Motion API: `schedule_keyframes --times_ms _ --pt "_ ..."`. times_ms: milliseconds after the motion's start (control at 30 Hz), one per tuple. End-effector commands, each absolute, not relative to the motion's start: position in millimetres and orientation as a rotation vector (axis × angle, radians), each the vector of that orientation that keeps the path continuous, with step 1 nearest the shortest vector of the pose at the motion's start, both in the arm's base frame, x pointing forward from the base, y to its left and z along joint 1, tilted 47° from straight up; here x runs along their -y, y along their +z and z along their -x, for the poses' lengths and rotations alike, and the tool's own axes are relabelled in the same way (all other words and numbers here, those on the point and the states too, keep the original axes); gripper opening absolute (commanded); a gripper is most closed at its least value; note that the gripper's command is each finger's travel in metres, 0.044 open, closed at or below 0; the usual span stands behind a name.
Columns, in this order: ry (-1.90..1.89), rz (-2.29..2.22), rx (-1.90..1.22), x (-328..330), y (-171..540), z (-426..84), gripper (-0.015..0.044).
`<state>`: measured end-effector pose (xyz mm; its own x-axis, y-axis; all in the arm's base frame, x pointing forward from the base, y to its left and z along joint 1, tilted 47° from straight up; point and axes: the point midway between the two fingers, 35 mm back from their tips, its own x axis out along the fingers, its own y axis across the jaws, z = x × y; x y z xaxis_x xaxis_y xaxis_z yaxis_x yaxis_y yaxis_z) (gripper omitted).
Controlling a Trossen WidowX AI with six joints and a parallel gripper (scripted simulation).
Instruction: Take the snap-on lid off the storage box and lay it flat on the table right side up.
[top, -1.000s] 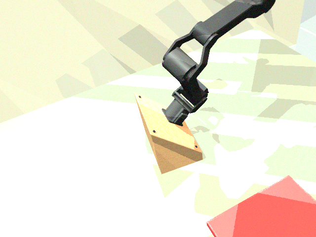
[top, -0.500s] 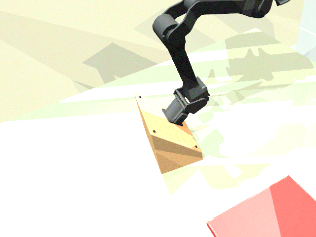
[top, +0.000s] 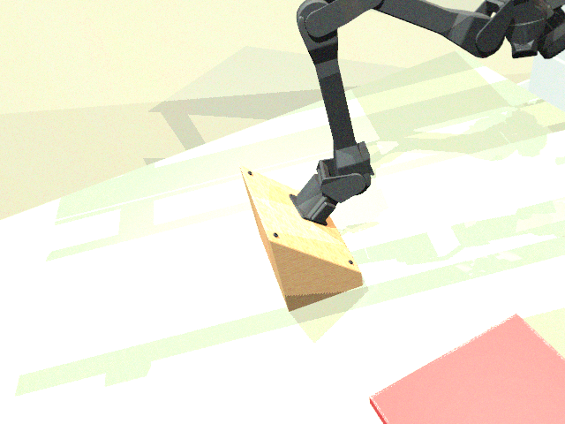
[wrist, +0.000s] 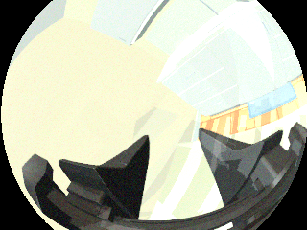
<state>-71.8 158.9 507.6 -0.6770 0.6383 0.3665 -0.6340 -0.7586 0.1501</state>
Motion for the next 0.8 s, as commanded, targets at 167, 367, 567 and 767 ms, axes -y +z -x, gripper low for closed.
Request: schedule_keyframes --times_ms 167,367,567,767 --pt "1.902 -0.643 -0.405 -226.9 453.6 -48.2 0.0235" --pt "1.63 -0.769 -0.568 -229.7 419.5 -118.5 0.0235" --pt "1.345 -0.929 -0.697 -210.8 381.2 -186.5 0.0235" --pt "0.974 -1.173 -0.815 -159.2 326.4 -258.7 0.0235"
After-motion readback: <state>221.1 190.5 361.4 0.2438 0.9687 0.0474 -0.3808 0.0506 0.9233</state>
